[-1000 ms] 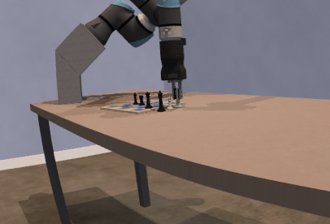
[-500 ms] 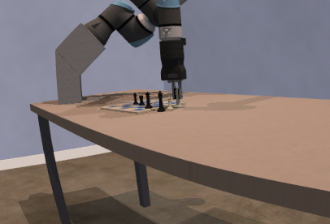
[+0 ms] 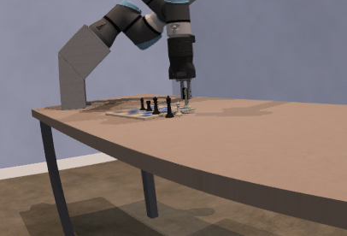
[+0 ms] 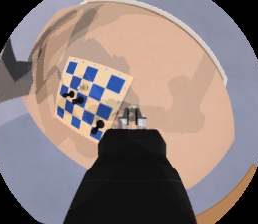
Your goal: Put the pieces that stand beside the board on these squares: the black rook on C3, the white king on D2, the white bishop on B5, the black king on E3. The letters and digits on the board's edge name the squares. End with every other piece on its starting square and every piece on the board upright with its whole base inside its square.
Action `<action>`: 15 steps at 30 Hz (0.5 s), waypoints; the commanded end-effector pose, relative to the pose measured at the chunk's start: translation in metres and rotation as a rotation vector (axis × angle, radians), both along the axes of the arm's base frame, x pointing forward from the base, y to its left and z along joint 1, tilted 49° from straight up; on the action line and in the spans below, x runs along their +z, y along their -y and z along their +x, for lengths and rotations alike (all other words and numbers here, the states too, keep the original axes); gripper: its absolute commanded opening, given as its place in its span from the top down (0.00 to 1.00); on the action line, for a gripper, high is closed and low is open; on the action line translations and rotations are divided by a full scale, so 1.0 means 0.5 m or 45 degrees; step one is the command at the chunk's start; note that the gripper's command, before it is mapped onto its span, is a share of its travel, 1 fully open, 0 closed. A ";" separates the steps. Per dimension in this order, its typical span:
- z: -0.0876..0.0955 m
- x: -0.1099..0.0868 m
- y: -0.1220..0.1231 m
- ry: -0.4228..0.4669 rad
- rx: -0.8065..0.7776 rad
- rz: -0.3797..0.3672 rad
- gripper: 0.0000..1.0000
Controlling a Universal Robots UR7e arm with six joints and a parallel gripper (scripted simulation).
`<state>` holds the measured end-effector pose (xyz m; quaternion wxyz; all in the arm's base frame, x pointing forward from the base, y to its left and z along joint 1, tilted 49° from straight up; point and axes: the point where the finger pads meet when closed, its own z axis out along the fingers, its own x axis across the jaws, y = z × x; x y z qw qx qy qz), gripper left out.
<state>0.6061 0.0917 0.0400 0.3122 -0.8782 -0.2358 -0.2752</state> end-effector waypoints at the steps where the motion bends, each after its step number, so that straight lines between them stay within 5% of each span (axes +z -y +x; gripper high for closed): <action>1: -0.013 0.027 0.028 0.001 0.000 -0.001 1.00; 15: -0.052 0.103 0.107 0.001 0.000 -0.001 1.00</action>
